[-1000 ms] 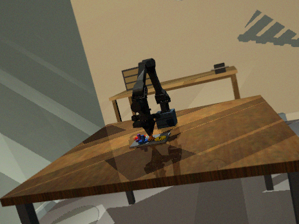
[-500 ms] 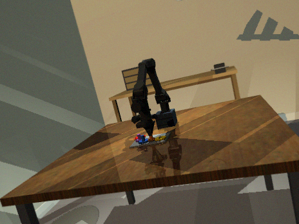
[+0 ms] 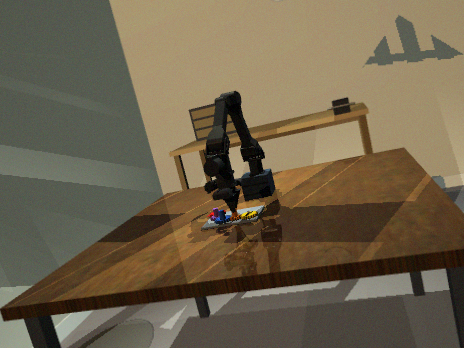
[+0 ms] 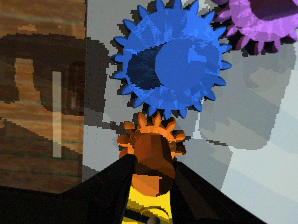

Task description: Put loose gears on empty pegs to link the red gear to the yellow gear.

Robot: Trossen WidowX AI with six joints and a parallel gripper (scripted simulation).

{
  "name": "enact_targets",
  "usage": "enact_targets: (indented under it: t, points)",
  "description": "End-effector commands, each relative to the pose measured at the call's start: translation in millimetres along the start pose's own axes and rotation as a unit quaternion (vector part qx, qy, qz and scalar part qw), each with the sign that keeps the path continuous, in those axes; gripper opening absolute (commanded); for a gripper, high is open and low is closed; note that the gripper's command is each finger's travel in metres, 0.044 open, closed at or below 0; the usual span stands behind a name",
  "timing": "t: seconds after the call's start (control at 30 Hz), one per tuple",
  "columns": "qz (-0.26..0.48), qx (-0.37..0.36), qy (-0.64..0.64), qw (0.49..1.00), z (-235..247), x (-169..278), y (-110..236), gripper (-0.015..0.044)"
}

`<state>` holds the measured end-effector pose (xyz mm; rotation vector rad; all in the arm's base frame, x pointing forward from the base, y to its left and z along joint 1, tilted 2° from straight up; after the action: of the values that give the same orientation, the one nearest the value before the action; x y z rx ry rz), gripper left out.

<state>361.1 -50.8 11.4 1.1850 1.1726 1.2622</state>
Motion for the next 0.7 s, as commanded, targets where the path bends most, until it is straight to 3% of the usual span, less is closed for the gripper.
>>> enact_targets:
  t: [0.0, 0.1, 0.53, 0.57, 0.67]
  points:
    - [0.0, 0.0, -0.023, 1.0, 0, 0, 0, 0.0079]
    - [0.0, 0.0, -0.048, 0.999, 0, 0, 2, 0.014]
    - [0.0, -0.001, -0.079, 0.997, 0, -1, 49, 0.014]
    - [0.0, 0.003, -0.074, 0.997, -2, 0, 44, 0.0166]
    - [0.0, 0.003, -0.074, 0.997, -5, 0, 87, 0.0245]
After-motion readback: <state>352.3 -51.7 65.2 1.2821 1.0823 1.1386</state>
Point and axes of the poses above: the point midway between the two fingers, 35 mm back from their tips, its own y axis back along the fingers, its own z axis across the jaws, x = y × z, the point moved 2 cm from there along y, back along the fingers, and after that the axes turned 7 degrees about y, right-handed, at the moved point
